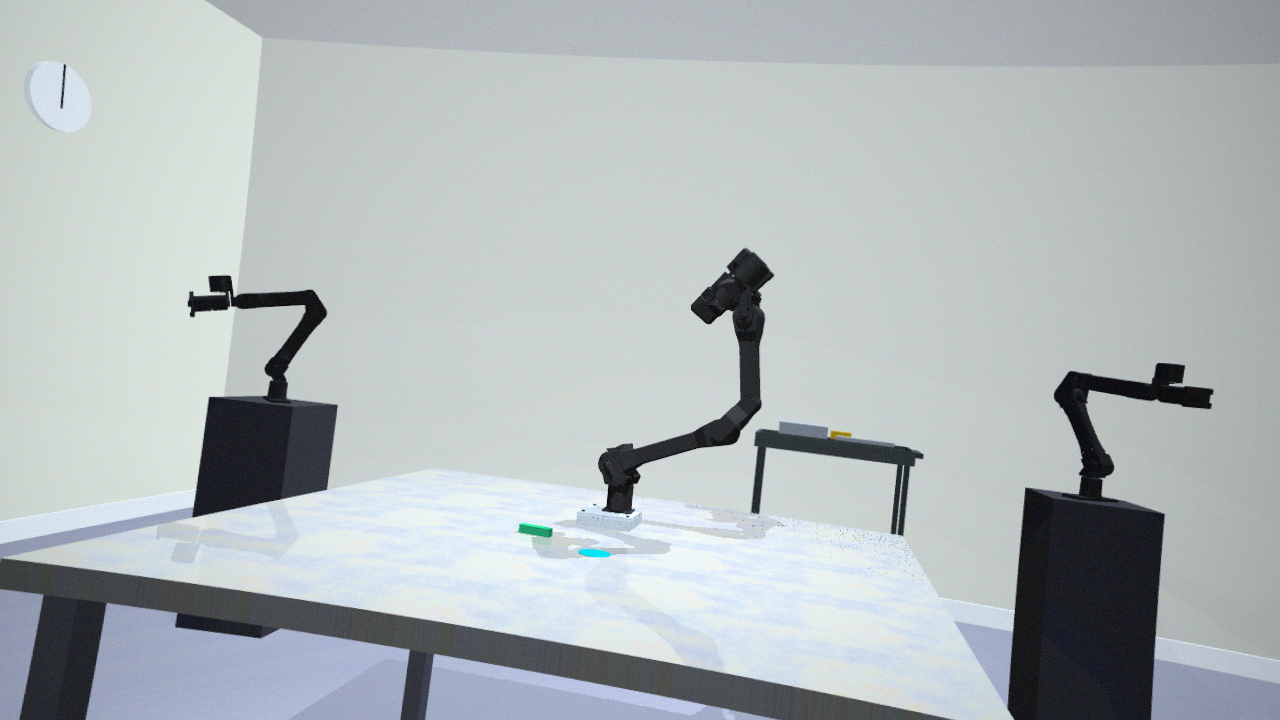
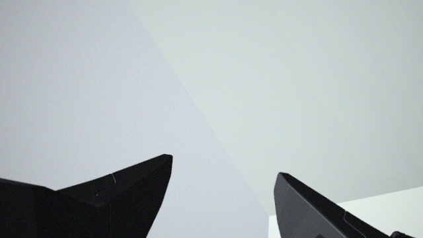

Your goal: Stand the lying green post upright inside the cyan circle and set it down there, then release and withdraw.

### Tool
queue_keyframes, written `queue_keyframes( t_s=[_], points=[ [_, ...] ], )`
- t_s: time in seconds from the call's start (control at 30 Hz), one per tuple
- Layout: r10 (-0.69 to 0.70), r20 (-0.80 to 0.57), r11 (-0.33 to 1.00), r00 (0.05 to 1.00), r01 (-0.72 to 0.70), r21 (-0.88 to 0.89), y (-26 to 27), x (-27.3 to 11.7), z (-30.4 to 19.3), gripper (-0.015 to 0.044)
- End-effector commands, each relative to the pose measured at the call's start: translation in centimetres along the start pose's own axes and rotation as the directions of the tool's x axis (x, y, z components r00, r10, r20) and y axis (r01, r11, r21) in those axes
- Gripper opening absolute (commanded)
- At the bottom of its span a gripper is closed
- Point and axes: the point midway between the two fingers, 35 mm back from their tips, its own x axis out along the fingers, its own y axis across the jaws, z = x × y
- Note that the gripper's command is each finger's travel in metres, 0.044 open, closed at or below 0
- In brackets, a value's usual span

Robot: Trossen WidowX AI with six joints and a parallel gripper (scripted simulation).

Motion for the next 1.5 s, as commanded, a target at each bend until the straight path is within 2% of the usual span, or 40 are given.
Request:
queue_keyframes(
  t_s=[0.0,0.2,0.4,0.8,1.13,1.47],
  points=[
    [-0.067,-0.083,0.981,0.994,0.051,-0.188,-2.2,1.7,-3.2,0.0233],
    [-0.157,-0.188,0.907,0.970,0.066,-0.416,-5.0,3.3,-7.0,0.0233],
    [-0.250,-0.285,0.788,0.925,0.024,-0.615,-8.1,4.0,-10.8,0.0233],
    [-0.439,-0.447,0.479,0.780,-0.218,-0.850,-14.7,3.4,-17.9,0.0233],
    [-0.586,-0.534,0.219,0.610,-0.515,-0.829,-20.3,0.7,-22.8,0.0233],
    [-0.714,-0.567,0.020,0.410,-0.798,-0.602,-25.5,-3.6,-26.4,0.0233]
  ],
)
